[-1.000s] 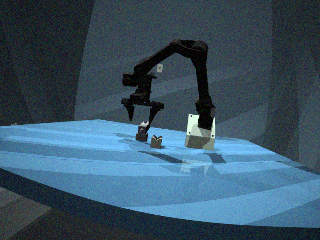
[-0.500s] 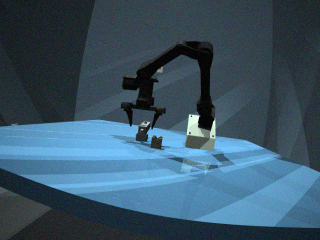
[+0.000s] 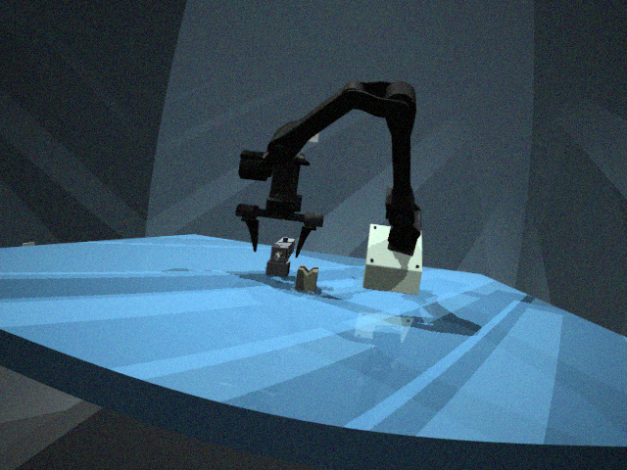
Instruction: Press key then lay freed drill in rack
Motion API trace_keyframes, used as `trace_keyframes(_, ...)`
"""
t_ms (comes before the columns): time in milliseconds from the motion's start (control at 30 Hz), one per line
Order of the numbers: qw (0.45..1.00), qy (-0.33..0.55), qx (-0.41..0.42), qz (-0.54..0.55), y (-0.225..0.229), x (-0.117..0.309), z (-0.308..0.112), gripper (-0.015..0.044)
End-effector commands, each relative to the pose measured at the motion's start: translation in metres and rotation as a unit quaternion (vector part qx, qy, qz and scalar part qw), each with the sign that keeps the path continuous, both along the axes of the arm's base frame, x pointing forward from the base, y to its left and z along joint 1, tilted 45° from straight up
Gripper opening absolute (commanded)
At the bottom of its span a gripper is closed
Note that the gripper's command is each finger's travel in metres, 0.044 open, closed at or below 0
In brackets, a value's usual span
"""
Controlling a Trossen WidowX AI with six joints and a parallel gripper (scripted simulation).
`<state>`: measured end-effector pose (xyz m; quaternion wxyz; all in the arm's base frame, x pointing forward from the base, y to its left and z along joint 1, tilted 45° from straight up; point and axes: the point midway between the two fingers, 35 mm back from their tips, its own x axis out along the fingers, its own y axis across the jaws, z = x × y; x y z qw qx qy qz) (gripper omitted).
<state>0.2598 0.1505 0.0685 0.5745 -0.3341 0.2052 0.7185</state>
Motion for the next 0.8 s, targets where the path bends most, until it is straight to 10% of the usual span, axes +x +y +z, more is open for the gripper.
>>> trace_keyframes(0, 1.000, 0.004, 0.002, -0.002, 0.004, -0.001, -0.007, 0.0440)
trace_keyframes(767, 1.000, 0.004, 0.003, -0.002, 0.021, -0.004, -0.037, 0.0440)
